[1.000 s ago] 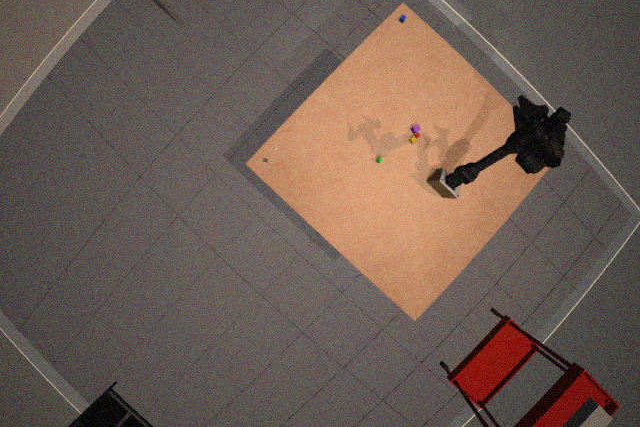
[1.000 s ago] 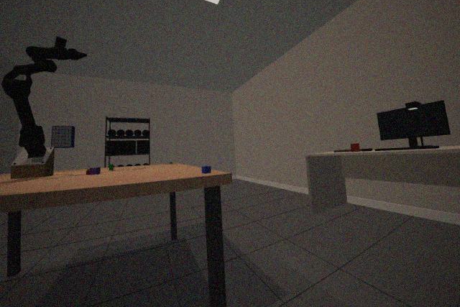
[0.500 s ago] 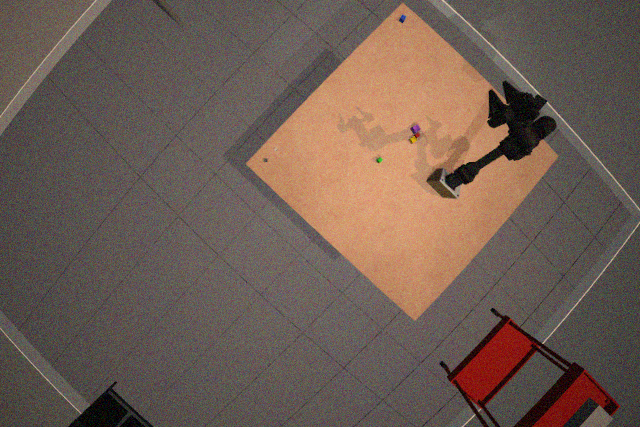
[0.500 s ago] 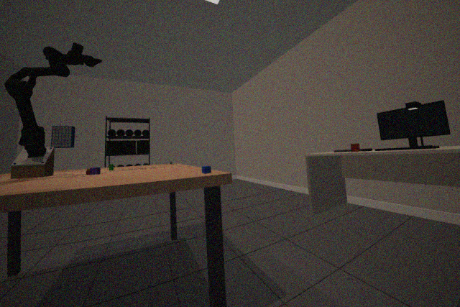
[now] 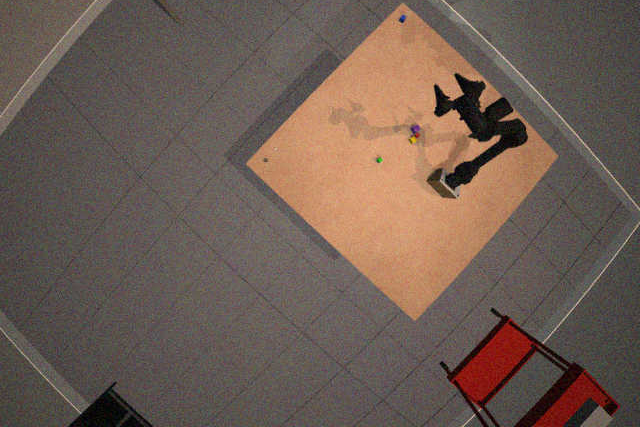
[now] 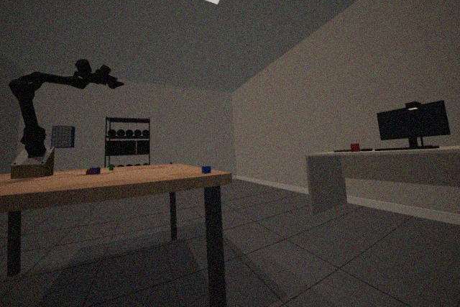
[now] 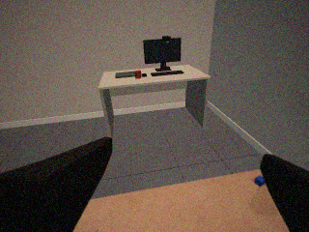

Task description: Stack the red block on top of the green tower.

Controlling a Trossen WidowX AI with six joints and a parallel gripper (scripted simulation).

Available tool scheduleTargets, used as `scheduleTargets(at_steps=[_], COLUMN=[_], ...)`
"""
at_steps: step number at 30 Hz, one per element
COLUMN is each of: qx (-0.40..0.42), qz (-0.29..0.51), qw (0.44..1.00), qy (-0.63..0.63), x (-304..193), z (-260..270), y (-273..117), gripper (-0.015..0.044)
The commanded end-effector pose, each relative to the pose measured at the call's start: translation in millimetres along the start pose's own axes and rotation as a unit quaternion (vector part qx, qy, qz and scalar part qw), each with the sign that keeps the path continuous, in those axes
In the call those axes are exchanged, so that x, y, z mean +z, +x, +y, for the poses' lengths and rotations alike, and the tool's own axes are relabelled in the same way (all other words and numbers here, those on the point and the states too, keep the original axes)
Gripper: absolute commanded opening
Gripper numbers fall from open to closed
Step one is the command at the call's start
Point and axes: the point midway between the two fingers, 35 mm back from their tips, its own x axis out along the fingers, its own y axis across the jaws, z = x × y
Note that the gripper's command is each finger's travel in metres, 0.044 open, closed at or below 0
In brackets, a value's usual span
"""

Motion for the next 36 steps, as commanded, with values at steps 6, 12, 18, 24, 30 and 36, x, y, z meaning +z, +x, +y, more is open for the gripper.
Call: scheduleTargets(at_steps=[6, 12, 18, 24, 30, 36], qx=[0.023, 0.035, 0.035, 0.019, -0.021, -0.027], qz=[0.111, 0.22, 0.348, 0.494, 0.638, 0.653], qw=[0.992, 0.972, 0.933, 0.867, 0.769, 0.756], qy=[-0.059, -0.079, -0.083, -0.07, -0.048, -0.045], x=[-104.9, -191.9, -281.7, -369.3, -436.0, -441.0], z=[7.4, -3.0, -25.8, -55.6, -90.4, -98.6], y=[55.0, 74.0, 69.5, 33.8, -28.2, -34.5], gripper=[0.044, 0.044, 0.044, 0.044, 0.044, 0.044])
